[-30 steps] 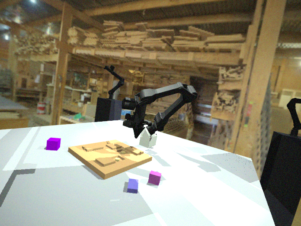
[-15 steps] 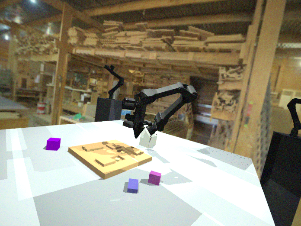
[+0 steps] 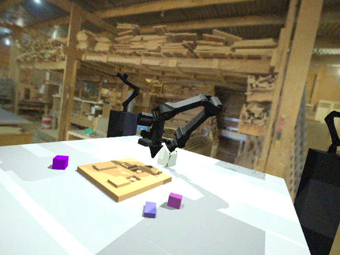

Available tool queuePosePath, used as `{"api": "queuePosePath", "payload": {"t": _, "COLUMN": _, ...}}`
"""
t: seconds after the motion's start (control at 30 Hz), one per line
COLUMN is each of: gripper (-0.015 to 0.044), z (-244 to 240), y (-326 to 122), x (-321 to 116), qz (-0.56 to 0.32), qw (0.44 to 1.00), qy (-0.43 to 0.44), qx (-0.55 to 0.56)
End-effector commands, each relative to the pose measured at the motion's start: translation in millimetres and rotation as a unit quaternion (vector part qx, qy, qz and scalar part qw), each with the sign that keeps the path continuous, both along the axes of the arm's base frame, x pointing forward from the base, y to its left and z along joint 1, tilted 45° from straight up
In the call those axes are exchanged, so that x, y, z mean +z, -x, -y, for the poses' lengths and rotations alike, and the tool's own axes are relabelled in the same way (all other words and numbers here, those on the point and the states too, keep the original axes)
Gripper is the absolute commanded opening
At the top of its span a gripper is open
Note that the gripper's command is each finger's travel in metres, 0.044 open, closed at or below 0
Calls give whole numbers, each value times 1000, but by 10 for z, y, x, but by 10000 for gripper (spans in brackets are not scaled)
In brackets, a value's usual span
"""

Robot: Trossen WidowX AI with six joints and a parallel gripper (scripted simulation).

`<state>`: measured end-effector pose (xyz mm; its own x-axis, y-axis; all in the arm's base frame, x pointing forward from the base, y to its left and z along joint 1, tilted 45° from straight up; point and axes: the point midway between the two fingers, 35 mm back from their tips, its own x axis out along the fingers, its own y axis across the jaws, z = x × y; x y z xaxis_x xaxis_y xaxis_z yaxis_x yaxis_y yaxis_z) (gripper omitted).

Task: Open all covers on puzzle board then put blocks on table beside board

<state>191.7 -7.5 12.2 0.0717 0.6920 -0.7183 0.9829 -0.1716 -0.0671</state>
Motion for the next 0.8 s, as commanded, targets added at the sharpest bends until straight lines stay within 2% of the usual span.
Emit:
{"api": "queuePosePath", "payload": {"t": 0.0, "gripper": 0, "z": -56, "y": 19, "x": -45, "qz": -6, "qw": 1000, "qy": -4, "qx": -1}}
{"api": "queuePosePath", "payload": {"t": 0.77, "gripper": 0, "z": -218, "y": 9, "x": -208, "qz": -6, "qw": 1000, "qy": -5, "qx": -1}}
